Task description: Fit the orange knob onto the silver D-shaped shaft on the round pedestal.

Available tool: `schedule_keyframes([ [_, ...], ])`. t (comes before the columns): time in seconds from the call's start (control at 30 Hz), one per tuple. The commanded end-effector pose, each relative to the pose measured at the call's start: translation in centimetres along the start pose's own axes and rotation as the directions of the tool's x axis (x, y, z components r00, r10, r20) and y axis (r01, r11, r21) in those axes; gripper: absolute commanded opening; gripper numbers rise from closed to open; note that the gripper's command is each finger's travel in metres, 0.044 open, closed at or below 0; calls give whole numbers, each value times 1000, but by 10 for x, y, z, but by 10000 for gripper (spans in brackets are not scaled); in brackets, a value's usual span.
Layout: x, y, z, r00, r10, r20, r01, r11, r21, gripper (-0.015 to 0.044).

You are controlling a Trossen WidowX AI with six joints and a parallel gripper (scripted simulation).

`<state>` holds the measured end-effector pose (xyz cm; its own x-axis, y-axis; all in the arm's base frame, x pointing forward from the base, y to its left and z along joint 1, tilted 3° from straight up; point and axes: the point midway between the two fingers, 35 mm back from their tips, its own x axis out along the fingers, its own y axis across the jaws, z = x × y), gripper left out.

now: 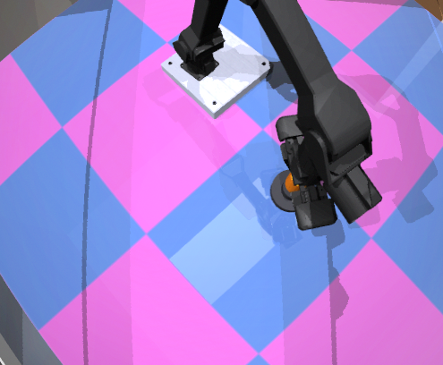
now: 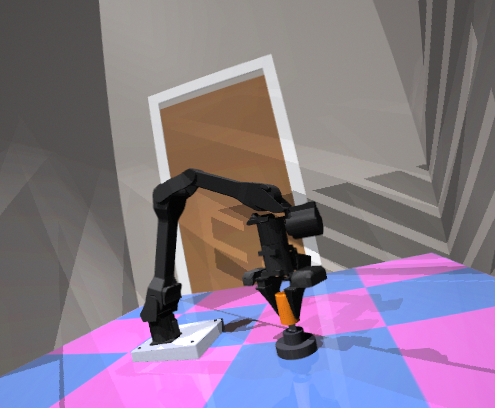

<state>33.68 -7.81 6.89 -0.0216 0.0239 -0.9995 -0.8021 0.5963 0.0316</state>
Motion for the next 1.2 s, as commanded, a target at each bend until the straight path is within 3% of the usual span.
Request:
schedule_keyframes([
  [0.0,-2,-3,0,1000,-9,0,9,1000,-1,0],
  [0.9,-3,1,-1,1000,-8,0,8,1000,-1,0],
  [1.17,-4,0,-1,1000,-8,0,8,978,-209,0],
])
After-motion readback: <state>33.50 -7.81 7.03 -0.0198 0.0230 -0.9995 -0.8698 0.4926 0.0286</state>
